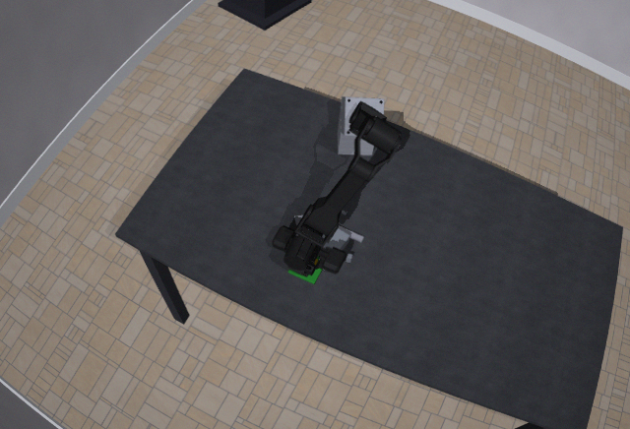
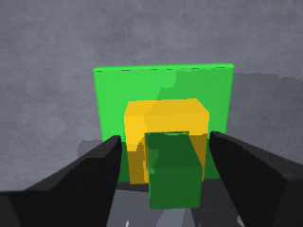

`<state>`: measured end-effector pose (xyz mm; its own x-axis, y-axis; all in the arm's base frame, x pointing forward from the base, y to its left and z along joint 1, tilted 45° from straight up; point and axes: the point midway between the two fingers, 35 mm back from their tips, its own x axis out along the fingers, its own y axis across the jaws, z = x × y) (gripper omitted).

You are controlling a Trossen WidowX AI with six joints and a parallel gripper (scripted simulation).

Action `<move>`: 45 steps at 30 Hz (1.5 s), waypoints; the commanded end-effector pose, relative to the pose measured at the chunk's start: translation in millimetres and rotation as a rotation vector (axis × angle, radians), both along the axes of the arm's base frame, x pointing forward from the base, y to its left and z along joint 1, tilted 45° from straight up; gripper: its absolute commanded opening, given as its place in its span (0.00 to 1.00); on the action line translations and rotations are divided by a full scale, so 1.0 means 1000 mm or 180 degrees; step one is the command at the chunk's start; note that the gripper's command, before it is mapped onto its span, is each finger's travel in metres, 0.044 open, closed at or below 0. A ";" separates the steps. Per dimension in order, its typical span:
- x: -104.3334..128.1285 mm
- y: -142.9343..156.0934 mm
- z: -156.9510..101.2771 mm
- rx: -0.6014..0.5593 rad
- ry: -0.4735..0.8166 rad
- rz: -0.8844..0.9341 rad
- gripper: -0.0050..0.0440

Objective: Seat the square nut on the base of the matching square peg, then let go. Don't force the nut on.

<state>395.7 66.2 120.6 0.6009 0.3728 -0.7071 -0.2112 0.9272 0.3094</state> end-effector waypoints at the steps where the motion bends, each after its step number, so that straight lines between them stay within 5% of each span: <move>1: 0.001 0.000 0.009 0.0003 -0.0078 -0.0002 0.63; 14: -0.002 -0.003 0.014 0.0001 -0.0077 -0.0003 0.63; 22: -0.056 -0.037 0.079 -0.0015 -0.0078 -0.0021 0.63; 45: -0.067 -0.045 0.083 -0.0015 -0.0060 -0.0024 0.63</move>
<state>329.5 21.5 193.7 0.5977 0.3653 -0.7136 -0.1990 0.9299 0.3093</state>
